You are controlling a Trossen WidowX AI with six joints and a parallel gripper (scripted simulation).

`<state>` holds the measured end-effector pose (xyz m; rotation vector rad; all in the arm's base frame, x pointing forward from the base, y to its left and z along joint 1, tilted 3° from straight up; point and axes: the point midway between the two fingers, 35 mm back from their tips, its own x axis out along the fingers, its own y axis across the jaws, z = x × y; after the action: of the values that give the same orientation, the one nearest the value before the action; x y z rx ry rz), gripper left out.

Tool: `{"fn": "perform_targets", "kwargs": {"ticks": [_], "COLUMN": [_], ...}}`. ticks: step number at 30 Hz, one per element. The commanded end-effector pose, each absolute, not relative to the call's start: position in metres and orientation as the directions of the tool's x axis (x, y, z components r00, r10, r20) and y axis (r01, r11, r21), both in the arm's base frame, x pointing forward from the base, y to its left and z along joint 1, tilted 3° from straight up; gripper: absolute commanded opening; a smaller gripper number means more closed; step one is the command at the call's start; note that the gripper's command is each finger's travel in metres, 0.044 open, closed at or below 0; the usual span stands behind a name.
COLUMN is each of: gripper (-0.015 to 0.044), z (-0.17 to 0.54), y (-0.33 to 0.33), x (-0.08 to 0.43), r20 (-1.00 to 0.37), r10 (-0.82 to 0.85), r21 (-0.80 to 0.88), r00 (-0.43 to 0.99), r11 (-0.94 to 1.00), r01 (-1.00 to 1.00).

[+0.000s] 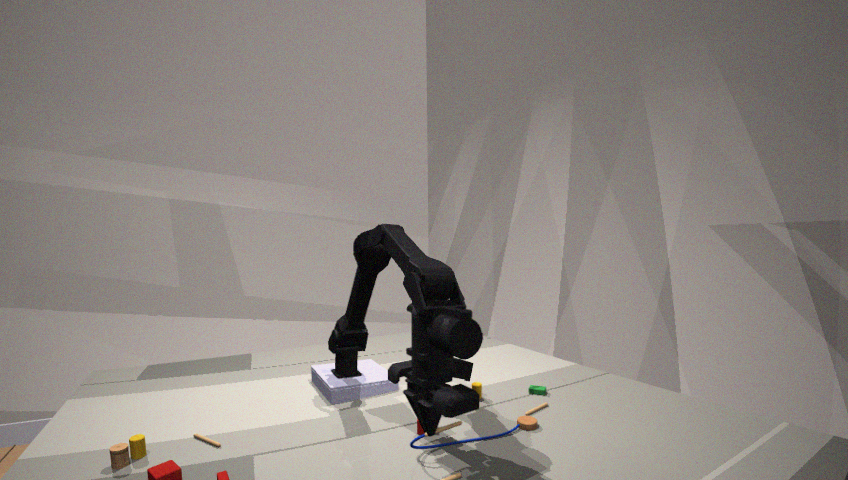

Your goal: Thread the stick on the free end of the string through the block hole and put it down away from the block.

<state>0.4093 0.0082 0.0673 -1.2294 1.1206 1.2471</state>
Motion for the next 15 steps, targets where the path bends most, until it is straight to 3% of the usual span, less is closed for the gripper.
{"fn": "perform_targets", "kwargs": {"ticks": [1, 15], "gripper": [0.0000, 0.0000], "z": [0.070, 0.070], "y": [0.011, 0.024], "x": [0.413, 0.420], "r20": [-0.998, -0.998], "r10": [0.050, 0.051], "r21": [-0.049, -0.066], "r00": [0.041, 0.043], "r11": [-0.191, -0.651], "r01": [-0.980, -0.756]}}
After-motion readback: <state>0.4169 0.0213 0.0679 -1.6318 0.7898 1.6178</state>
